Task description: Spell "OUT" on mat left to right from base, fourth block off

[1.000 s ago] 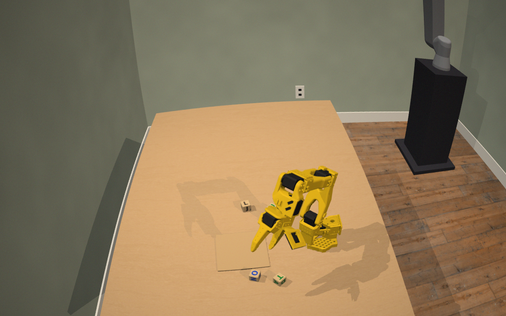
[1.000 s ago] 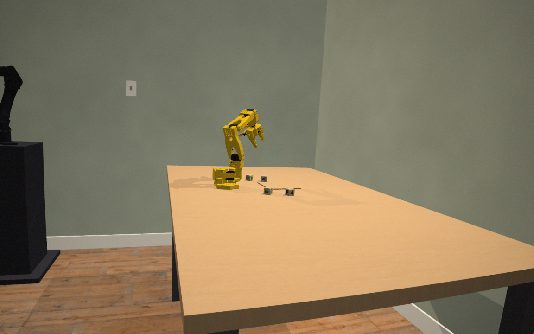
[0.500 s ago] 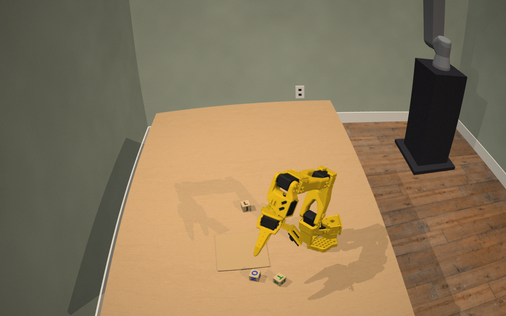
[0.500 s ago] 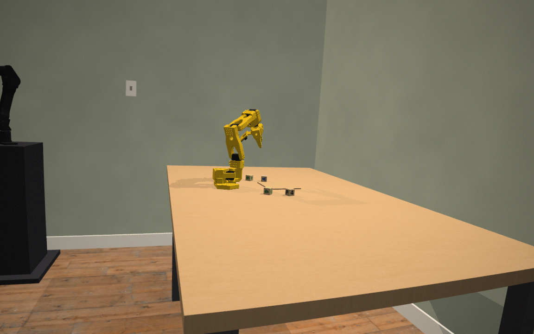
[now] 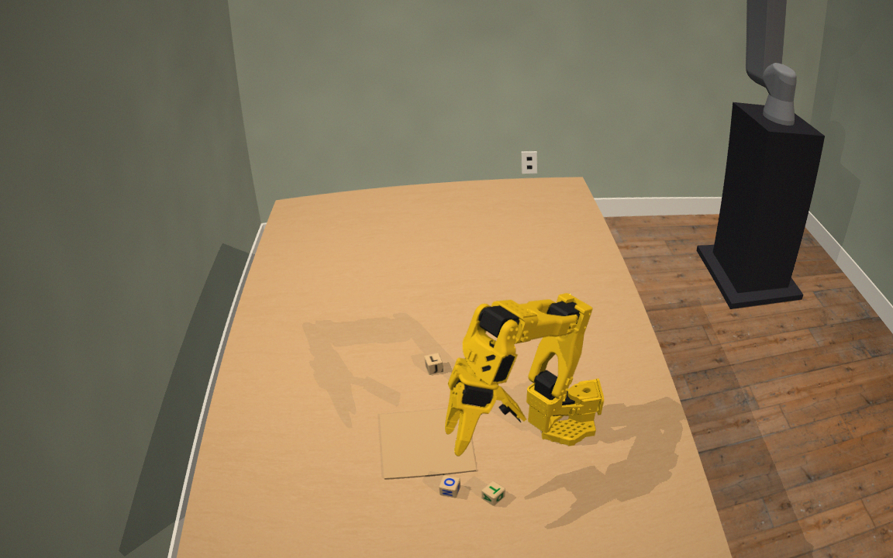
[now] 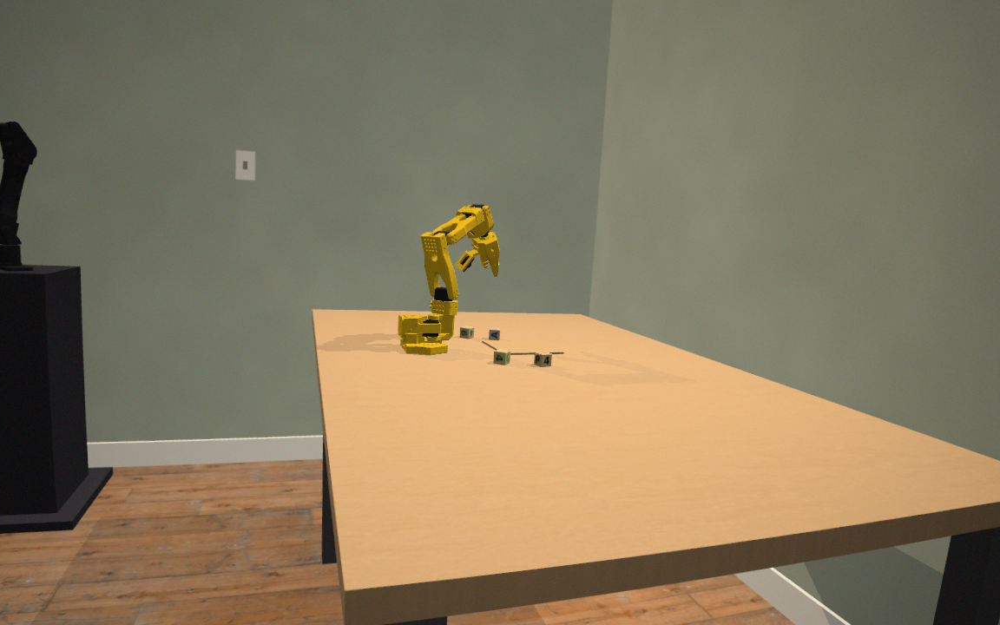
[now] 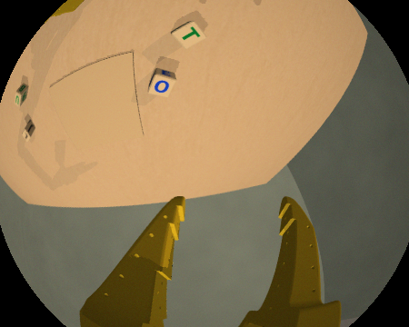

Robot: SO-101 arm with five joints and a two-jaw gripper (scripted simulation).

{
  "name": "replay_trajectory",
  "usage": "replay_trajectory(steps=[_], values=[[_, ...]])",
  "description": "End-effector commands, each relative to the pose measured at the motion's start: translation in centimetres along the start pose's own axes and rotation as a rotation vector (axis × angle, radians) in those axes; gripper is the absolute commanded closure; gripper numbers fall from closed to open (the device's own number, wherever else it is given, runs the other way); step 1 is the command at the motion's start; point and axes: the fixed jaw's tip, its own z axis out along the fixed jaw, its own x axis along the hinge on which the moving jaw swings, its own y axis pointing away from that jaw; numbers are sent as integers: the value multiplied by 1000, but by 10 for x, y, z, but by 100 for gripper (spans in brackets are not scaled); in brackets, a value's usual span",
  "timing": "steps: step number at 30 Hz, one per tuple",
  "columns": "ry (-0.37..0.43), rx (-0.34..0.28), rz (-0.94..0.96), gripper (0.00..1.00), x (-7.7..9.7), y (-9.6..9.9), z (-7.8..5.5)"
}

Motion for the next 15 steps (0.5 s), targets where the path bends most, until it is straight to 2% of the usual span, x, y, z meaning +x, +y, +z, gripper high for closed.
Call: replay_trajectory(steps=[1, 4, 15], values=[[65, 23, -151, 68, 12, -2, -9], [66, 20, -187, 68, 13, -1, -8], [74, -12, -546, 68, 23, 3, -7]])
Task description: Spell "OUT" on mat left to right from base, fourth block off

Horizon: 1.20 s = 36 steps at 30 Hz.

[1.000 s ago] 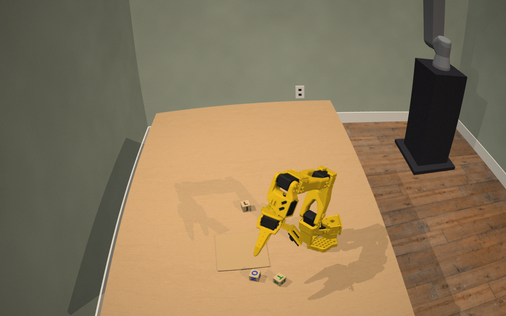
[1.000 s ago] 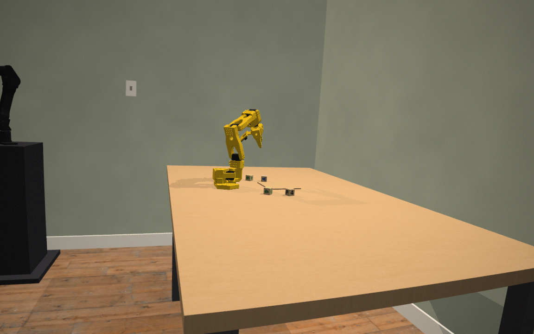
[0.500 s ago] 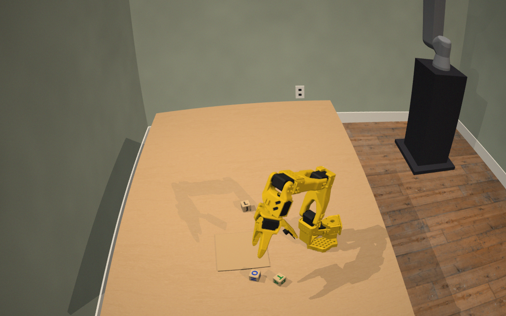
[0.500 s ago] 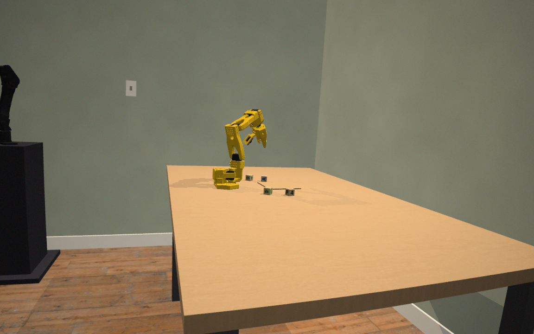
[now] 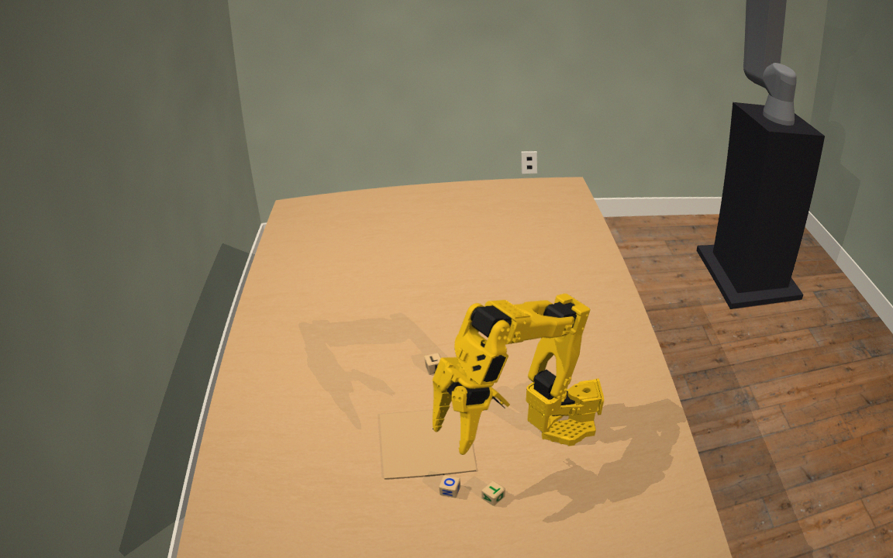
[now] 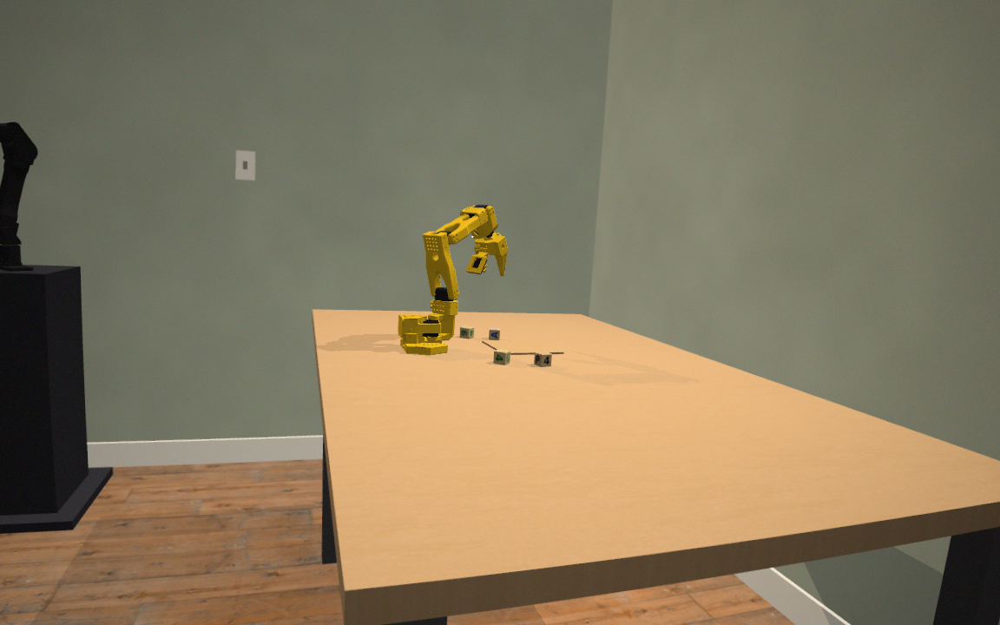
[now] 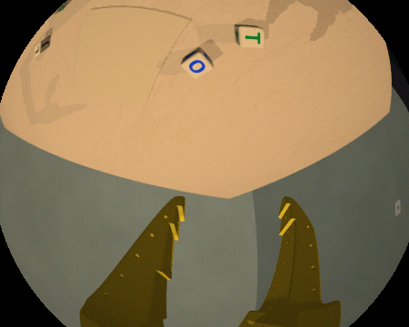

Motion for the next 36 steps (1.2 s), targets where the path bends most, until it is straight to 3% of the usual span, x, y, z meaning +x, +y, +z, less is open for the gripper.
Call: replay_trajectory(steps=[1, 21, 36], values=[[69, -8, -121, 68, 11, 3, -9], [62, -44, -513, 68, 18, 11, -7], [57, -55, -644, 68, 21, 14, -7]])
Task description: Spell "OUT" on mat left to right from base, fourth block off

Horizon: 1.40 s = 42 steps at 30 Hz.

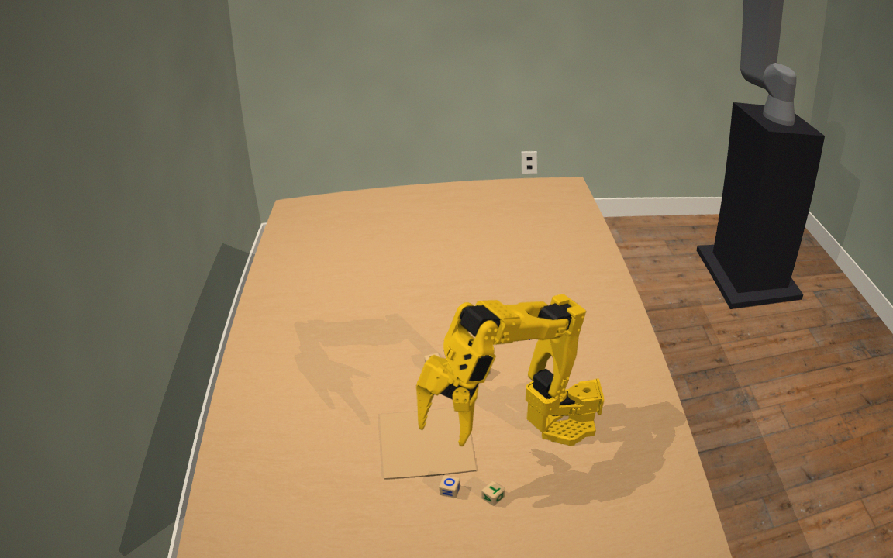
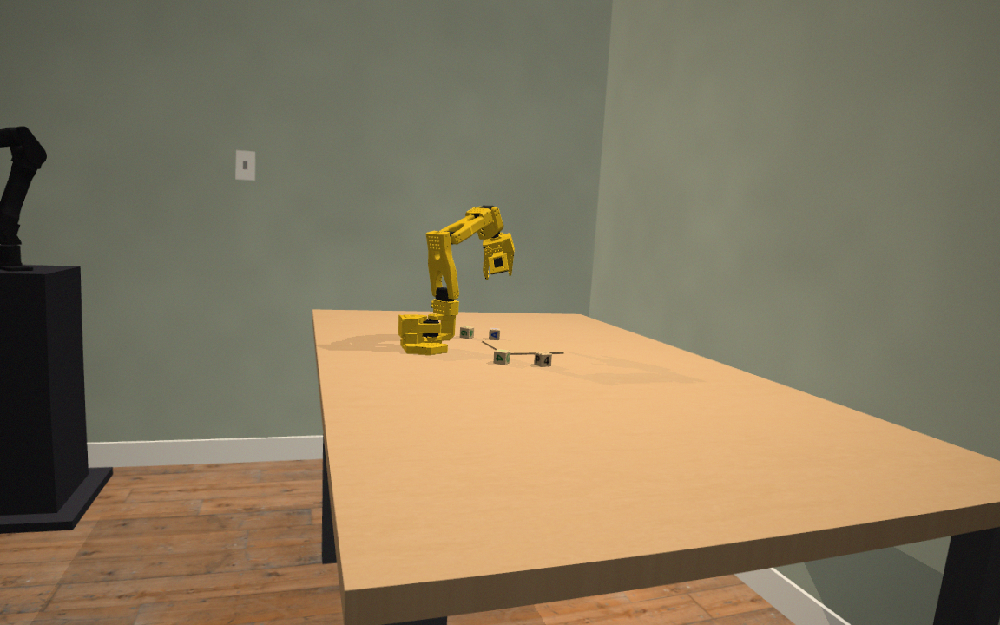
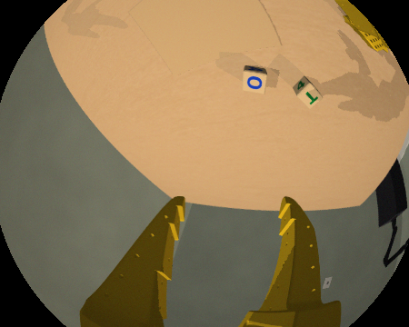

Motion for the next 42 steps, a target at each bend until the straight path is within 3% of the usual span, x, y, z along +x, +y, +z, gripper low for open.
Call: replay_trajectory(steps=[1, 26, 30, 36, 38, 42], values=[[56, -45, -29, 68, 6, 6, -11], [41, -36, -57, 68, 6, 7, -7], [-10, 3, -57, 68, 2, 4, 6], [-143, 105, -57, 68, -9, -4, 38], [-143, 105, -57, 68, -9, -4, 38], [-238, 178, -56, 68, -20, -12, 59]])
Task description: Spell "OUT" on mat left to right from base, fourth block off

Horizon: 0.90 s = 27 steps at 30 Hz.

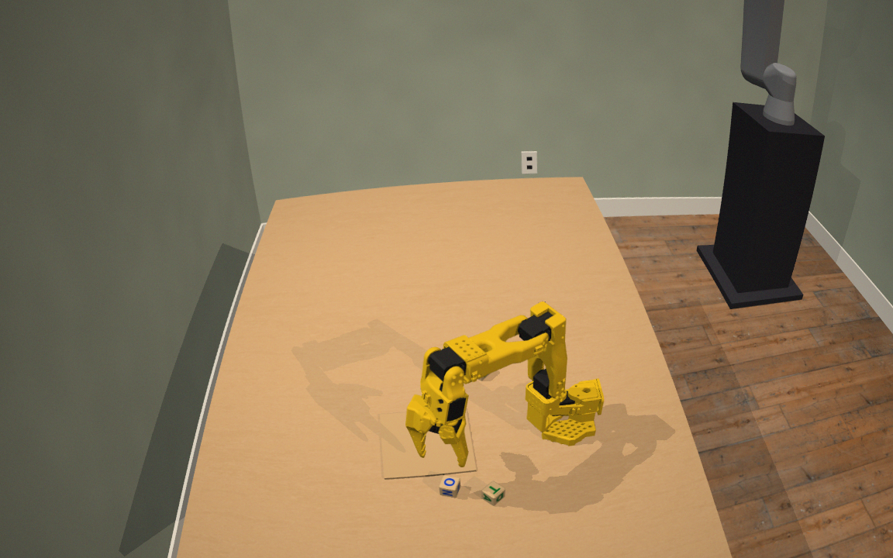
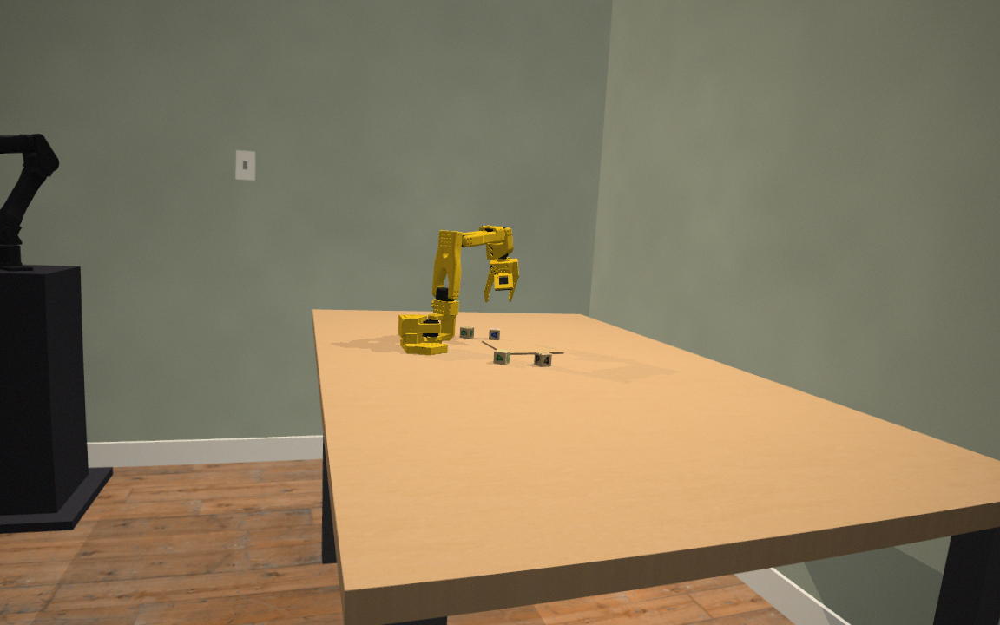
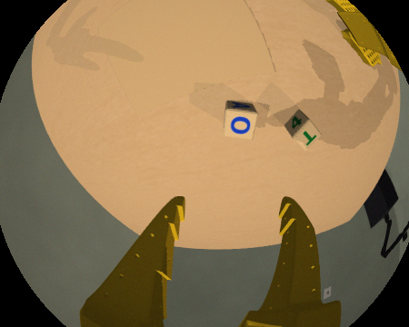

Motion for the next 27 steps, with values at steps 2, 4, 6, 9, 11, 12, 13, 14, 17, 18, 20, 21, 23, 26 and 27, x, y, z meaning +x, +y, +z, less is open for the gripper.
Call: replay_trajectory(steps=[2, 4, 6, 9, 11, 12, 13, 14, 17, 18, 20, 21, 23, 26, 27], values=[[-43, 36, 0, 68, -1, 0, 13], [-73, 60, 0, 68, -3, -2, 20], [-93, 76, 0, 68, -5, -3, 25], [-106, 86, 0, 68, -6, -4, 28], [-107, 87, 0, 68, -6, -4, 28], [-107, 87, 0, 68, -6, -4, 28], [-107, 87, 0, 68, -6, -4, 28], [-107, 87, 0, 68, -6, -4, 28], [-107, 87, 0, 68, -6, -4, 28], [-107, 87, 0, 68, -6, -4, 28], [-107, 87, 0, 68, -6, -4, 28], [-107, 87, 0, 68, -6, -4, 28], [-107, 87, 0, 68, -6, -4, 28], [-107, 87, 0, 68, -6, -4, 28], [-107, 87, 0, 68, -6, -4, 28]])
